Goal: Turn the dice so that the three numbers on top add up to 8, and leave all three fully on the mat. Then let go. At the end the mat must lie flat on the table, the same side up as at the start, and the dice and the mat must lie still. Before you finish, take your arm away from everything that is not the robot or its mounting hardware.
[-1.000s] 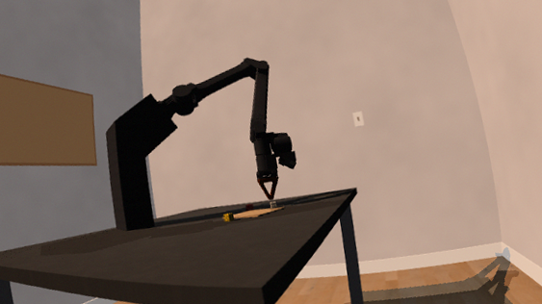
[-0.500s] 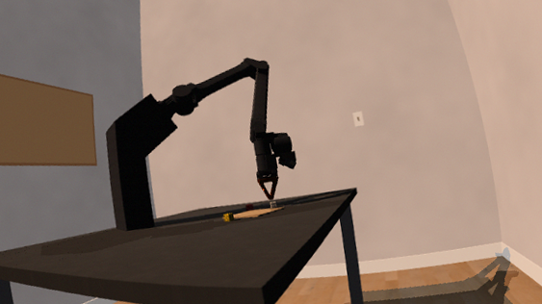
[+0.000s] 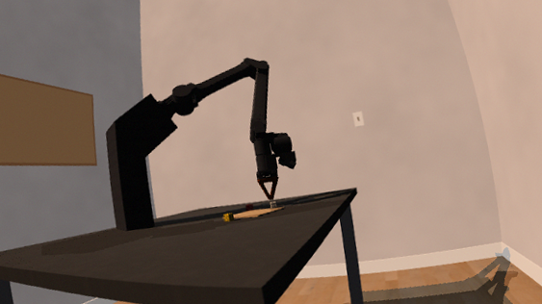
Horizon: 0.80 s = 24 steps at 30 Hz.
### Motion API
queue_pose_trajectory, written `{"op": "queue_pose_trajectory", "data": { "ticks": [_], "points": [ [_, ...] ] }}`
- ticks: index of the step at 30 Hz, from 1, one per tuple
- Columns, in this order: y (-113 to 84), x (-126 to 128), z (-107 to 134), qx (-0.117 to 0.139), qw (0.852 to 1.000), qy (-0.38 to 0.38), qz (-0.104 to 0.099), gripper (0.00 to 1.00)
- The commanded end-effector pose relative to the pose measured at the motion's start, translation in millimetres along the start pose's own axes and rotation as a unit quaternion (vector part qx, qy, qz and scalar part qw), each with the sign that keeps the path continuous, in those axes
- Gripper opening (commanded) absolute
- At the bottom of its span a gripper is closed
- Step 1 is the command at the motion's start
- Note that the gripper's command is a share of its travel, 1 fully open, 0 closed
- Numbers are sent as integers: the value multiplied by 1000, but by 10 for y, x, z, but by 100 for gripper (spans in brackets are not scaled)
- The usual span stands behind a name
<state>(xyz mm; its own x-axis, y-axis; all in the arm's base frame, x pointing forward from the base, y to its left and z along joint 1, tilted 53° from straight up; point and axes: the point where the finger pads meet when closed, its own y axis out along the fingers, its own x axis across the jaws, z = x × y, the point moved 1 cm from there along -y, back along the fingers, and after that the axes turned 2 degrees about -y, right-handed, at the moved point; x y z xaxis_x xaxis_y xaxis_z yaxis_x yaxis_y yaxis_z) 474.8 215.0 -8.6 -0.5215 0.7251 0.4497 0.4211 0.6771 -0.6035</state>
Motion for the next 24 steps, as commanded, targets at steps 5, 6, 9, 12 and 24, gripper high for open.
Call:
{"op": "queue_pose_trajectory", "data": {
  "ticks": [5, 6, 9, 12, 24],
  "points": [
    [16, 134, 11, -1, 1000, -5, -6, 34],
    [26, 127, 39, 3, 1000, -3, -5, 34],
    [28, 127, 42, 3, 1000, -3, -6, 34],
    [28, 127, 42, 3, 1000, -3, -6, 34],
    [28, 127, 42, 3, 1000, -3, -6, 34]
  ]
}}
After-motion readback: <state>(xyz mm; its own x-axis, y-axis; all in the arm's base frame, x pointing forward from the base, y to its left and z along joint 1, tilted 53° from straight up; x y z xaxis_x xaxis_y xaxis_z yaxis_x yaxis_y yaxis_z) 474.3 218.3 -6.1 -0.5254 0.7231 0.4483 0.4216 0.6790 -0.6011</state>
